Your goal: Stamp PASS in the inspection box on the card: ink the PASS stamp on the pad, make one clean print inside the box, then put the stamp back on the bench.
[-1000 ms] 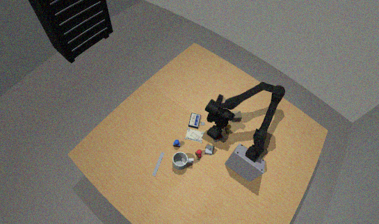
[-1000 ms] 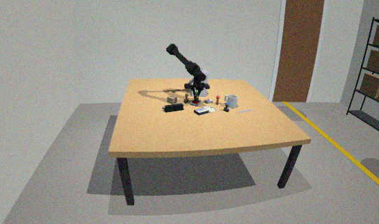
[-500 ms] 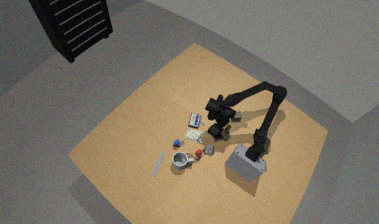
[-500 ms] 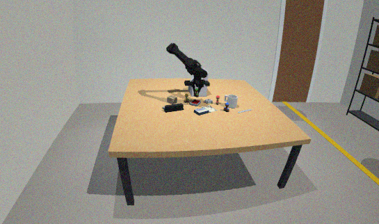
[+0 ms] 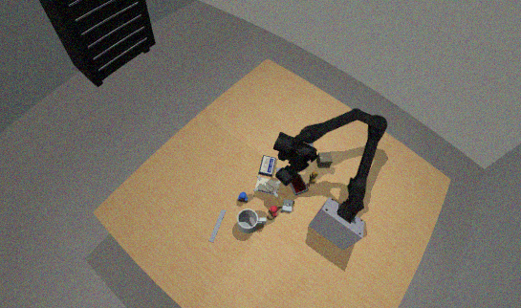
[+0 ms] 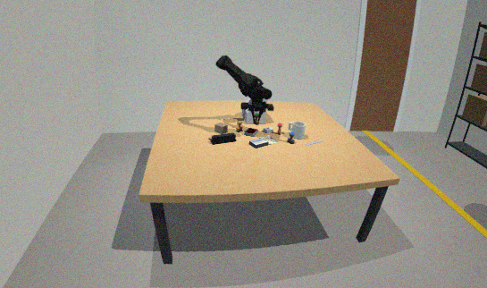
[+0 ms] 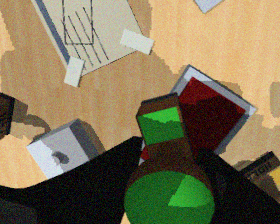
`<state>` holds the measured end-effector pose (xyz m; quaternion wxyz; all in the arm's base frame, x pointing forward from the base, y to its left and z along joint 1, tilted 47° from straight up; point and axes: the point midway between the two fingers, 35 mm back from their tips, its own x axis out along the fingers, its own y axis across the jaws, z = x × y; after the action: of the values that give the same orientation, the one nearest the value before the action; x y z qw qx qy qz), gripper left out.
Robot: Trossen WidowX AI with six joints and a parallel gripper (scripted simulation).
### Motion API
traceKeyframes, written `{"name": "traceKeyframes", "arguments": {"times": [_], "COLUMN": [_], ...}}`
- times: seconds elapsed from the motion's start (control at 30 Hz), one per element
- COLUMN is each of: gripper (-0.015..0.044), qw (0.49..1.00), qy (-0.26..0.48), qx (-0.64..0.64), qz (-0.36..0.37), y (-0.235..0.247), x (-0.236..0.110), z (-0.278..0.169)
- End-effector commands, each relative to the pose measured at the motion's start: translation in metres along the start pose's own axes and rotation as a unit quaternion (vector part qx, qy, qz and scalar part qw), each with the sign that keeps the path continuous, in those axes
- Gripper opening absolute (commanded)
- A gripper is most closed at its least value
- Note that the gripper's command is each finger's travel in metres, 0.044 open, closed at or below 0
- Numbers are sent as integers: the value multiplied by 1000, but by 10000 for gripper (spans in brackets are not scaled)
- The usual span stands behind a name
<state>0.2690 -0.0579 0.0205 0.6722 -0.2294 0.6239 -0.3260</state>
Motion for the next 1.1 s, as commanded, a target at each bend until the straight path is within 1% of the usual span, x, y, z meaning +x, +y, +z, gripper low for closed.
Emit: {"name": "traceKeyframes", "arguments": {"times": [0.0, 0.6, 1.07], "gripper": [0, 0, 0], "qw": [1000, 988, 987], "qy": [1, 0, 0], "qx": [25, 157, 161], "qz": [2, 1, 2], "y": [12, 78, 81], "x": [-1, 2, 9], "z": [11, 53, 55]}}
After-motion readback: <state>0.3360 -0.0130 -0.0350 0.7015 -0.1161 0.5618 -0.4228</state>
